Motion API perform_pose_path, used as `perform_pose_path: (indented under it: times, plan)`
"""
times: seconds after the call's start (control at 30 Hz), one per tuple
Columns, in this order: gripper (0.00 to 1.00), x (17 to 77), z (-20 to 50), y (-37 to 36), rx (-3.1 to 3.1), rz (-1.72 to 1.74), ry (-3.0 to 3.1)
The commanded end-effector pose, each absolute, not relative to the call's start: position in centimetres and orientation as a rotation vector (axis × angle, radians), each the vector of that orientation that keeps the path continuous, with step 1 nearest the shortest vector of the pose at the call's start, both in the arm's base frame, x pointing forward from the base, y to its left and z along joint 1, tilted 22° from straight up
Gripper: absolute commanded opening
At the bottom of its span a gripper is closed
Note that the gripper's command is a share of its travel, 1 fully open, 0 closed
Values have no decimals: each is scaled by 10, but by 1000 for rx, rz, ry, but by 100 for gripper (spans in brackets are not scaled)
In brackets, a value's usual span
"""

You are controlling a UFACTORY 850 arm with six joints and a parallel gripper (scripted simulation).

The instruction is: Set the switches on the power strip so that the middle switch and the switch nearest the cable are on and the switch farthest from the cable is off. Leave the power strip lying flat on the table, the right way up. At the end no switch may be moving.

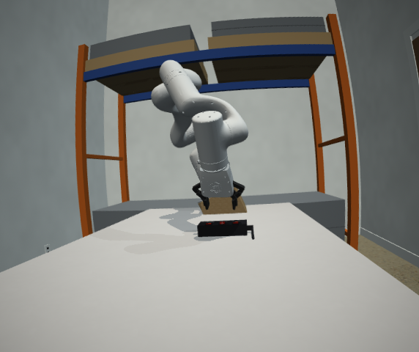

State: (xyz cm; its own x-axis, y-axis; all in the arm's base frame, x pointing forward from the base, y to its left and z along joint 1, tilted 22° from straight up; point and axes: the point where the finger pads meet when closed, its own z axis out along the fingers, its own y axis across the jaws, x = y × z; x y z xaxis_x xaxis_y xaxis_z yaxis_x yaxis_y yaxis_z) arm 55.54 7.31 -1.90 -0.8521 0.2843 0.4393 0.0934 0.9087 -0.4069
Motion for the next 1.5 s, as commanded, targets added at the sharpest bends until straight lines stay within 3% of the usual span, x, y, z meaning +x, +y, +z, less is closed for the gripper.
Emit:
perform_pose_path:
  times: [0.0,1.1,1.47]
  plan:
    - [100,556,-18,74,-272,513,-2567]
    - [100,556,-18,74,-271,515,-2570]
    - [100,563,23,89,-102,646,-2919]
